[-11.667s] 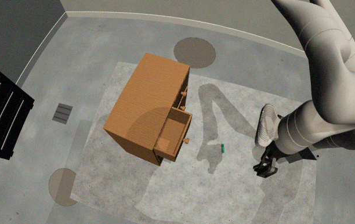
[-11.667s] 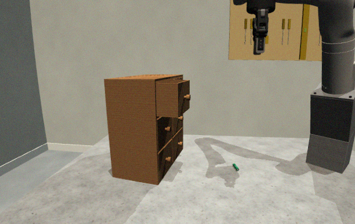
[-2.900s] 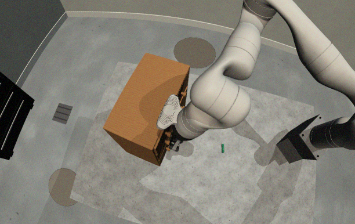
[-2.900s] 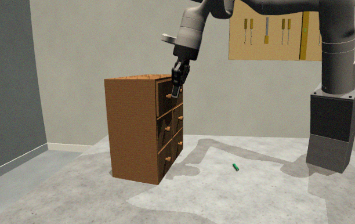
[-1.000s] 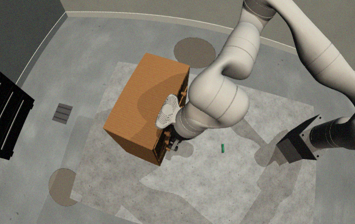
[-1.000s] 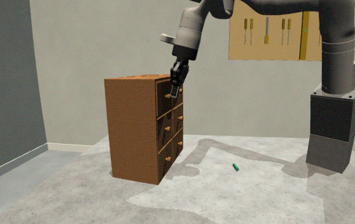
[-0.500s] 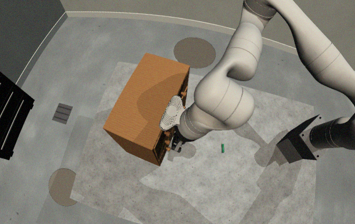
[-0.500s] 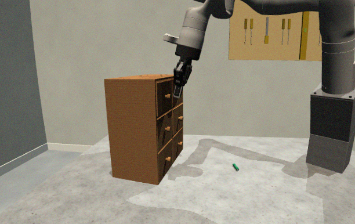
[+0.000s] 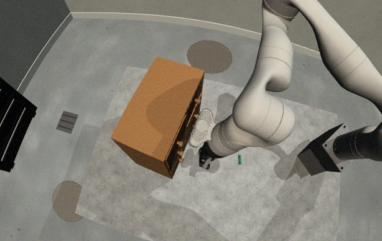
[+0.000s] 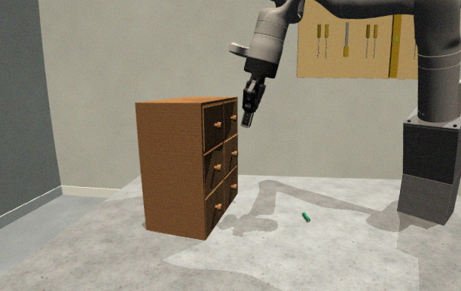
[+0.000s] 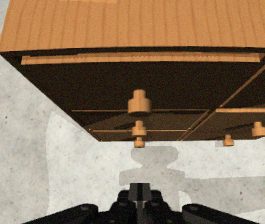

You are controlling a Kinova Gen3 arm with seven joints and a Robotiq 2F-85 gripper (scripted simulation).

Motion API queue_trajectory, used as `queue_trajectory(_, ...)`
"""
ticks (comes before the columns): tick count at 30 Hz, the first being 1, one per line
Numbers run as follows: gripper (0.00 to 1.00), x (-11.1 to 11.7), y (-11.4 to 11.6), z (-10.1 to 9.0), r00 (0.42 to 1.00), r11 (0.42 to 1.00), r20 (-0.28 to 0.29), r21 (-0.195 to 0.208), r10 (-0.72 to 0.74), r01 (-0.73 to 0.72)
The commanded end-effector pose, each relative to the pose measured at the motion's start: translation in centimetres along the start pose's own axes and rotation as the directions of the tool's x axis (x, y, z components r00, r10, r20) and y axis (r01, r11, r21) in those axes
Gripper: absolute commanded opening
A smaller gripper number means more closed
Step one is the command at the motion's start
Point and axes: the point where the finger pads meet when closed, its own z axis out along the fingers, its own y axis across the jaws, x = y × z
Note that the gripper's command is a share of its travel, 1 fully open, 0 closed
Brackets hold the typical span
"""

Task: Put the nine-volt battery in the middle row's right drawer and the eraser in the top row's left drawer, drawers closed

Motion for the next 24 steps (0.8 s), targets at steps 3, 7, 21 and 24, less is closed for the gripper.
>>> queue_trajectory(3, 0.00, -0.5, 0.0, -0.5, 1.000, 1.000, -0.002, 0.000, -0.001, 0.001)
queue_trajectory(7, 0.00, -2.1, 0.0, -1.7, 1.000, 1.000, -0.002, 0.000, -0.001, 0.001)
queue_trajectory(21, 0.00, -4.3, 0.0, -3.3, 1.000, 1.000, -0.002, 0.000, -0.001, 0.001)
queue_trajectory(24, 0.00, -4.3, 0.0, -3.3, 1.000, 1.000, -0.001, 0.000, -0.001, 0.001)
